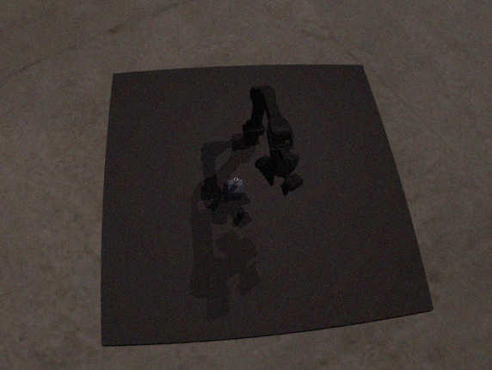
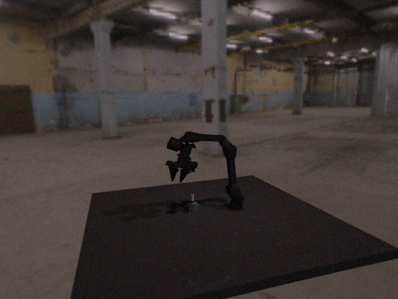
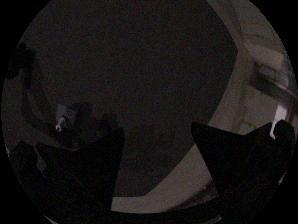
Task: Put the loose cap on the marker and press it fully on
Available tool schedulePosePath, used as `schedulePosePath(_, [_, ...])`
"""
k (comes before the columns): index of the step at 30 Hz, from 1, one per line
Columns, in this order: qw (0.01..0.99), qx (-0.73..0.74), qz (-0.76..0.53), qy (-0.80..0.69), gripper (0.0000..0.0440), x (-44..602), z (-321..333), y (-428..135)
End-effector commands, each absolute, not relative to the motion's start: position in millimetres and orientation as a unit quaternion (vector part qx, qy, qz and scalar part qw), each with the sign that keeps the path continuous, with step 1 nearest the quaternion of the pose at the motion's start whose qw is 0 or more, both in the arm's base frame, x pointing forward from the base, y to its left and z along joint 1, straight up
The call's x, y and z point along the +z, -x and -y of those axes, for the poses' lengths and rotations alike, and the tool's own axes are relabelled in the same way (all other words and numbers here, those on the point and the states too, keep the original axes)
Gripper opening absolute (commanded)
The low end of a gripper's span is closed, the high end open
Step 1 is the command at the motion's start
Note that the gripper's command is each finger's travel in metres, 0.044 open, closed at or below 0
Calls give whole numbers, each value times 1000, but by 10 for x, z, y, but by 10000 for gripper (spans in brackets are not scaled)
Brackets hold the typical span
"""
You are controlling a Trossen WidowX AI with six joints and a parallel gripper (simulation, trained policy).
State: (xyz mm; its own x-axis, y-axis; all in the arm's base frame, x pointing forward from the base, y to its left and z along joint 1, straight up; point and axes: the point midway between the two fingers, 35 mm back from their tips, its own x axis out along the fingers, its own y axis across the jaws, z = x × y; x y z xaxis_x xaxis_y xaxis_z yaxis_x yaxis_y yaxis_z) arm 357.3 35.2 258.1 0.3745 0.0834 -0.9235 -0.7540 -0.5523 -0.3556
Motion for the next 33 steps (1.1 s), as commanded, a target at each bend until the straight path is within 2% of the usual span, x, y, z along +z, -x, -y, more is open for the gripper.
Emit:
schedulePosePath(1, [405,519,-250,710,328,2498,-250,-3571])
schedulePosePath(33, [382,581,-347,629,321,1906,470,-3607])
